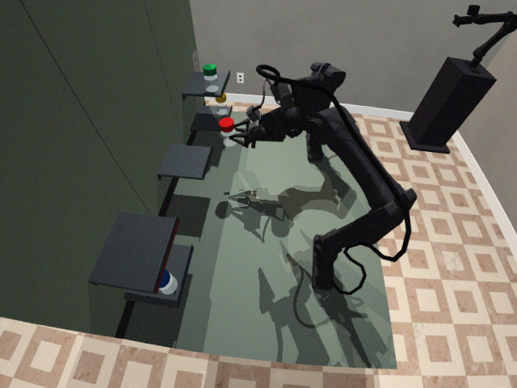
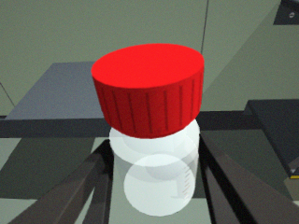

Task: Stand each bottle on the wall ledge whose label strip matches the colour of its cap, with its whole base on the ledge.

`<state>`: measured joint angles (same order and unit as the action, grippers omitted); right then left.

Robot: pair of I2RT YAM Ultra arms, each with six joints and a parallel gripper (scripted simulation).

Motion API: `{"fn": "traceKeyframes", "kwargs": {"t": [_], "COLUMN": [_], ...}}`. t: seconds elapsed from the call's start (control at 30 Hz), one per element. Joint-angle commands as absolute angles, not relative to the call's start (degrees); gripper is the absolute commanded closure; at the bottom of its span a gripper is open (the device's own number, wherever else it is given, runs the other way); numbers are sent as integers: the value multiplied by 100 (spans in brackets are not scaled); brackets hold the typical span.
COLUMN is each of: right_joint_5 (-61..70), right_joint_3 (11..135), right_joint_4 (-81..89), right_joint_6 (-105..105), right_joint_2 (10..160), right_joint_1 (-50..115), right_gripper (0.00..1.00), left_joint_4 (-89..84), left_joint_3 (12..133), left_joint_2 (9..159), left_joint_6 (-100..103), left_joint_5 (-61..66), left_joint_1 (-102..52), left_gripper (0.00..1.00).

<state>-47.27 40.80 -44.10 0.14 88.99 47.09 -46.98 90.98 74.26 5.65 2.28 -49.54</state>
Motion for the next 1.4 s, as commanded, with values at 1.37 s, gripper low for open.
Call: {"fn": "traceKeyframes", "kwargs": {"t": [1.37], "right_joint_5": [-3037], "right_joint_3": [5164], "right_joint_4": [-4193], "right_joint_6": [-138], "right_joint_2": [9147], "right_joint_1": [4483], "right_gripper": [51], "left_joint_4": [-7175], "left_joint_3": [10015], "left_joint_2": [5580], "left_joint_6": [627], "left_joint_5": [93], "left_joint_1": [-3498], "left_gripper": [0]}}
